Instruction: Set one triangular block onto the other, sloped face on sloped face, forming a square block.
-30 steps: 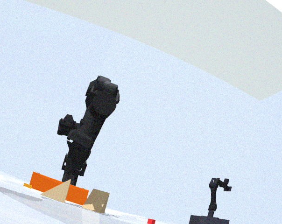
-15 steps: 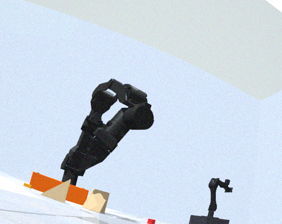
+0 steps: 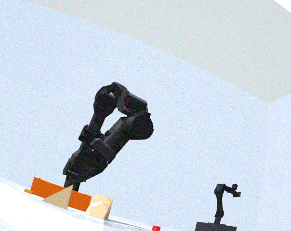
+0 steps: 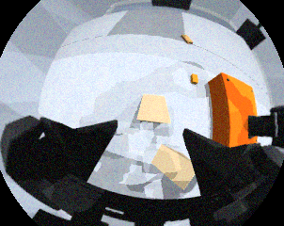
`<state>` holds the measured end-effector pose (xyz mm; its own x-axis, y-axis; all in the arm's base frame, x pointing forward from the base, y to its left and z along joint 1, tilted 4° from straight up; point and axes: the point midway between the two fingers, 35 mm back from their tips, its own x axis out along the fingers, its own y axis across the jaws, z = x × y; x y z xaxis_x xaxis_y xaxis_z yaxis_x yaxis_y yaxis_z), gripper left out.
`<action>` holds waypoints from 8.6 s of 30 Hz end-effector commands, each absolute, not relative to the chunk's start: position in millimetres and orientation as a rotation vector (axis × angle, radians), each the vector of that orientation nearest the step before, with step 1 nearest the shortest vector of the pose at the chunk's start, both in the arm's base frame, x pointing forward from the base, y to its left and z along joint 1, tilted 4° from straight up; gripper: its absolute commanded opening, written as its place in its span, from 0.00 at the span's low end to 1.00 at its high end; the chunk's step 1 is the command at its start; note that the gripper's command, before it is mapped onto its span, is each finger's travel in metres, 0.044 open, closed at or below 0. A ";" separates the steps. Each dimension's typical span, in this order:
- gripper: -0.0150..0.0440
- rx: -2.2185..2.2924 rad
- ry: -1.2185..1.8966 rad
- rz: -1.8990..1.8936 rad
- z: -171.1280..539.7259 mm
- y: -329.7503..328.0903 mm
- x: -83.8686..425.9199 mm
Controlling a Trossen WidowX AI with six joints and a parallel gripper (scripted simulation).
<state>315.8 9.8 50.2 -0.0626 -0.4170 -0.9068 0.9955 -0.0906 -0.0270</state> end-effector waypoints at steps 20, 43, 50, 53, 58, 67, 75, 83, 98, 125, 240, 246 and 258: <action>1.00 0.902 0.878 -1.481 13.6 -7.3 313.0; 1.00 0.900 0.877 -1.483 -18.5 -23.7 306.2; 0.78 0.900 0.877 -1.483 -19.3 -24.1 305.9; 0.64 0.900 0.877 -1.483 -19.3 -24.1 305.9; 0.59 0.900 0.877 -1.483 -19.3 -24.1 305.9; 0.25 0.907 0.875 -1.484 -15.8 -23.5 306.1; 0.25 0.956 0.926 -1.465 -14.2 -26.6 305.3; 0.25 1.122 1.075 -1.386 -3.9 -37.7 305.0; 0.25 1.426 1.346 -1.198 8.6 -62.8 303.4; 0.30 1.850 1.729 -0.814 9.1 -103.5 298.0; 0.25 1.851 1.692 -0.864 58.9 -146.0 297.2; 0.25 1.863 1.689 -0.874 80.7 -143.9 296.3; 0.25 1.884 1.655 -1.040 76.1 -141.4 294.7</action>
